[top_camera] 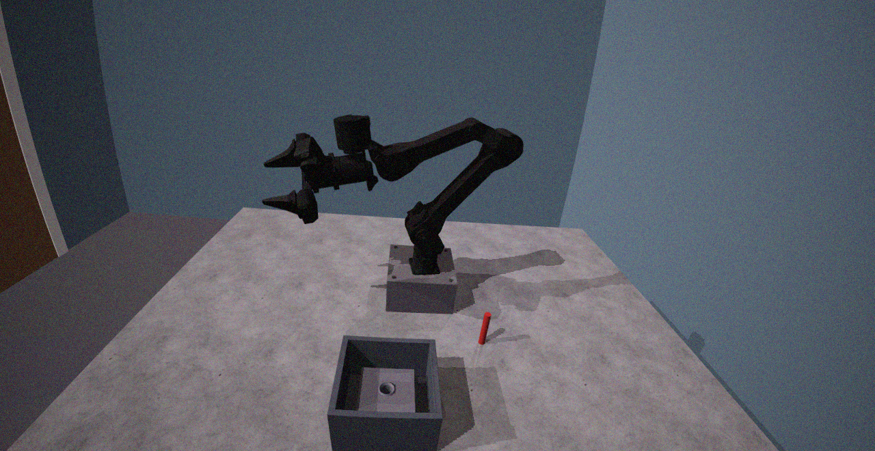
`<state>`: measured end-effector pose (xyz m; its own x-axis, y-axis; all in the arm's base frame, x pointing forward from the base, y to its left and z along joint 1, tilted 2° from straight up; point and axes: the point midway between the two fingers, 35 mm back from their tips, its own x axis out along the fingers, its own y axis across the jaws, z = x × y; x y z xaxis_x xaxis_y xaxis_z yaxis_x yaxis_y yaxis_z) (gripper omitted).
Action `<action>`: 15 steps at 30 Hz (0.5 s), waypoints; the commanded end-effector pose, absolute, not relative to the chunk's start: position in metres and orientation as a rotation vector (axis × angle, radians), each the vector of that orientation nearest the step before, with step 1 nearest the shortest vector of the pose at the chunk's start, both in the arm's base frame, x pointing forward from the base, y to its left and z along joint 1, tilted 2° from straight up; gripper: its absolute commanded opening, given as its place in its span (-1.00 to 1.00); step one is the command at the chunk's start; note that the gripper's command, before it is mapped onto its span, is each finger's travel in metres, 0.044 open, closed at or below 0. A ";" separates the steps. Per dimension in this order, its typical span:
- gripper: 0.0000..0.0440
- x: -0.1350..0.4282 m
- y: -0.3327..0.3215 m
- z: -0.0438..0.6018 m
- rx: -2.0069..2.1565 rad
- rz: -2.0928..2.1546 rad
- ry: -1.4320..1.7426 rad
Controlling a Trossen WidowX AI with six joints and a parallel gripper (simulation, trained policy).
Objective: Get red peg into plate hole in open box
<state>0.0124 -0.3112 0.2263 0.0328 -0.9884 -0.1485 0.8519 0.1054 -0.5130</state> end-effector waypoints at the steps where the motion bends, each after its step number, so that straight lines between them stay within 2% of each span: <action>1: 1.00 0.049 -0.312 0.220 -0.229 -1.358 0.525; 15: 1.00 0.179 -0.262 0.197 0.059 -1.010 0.576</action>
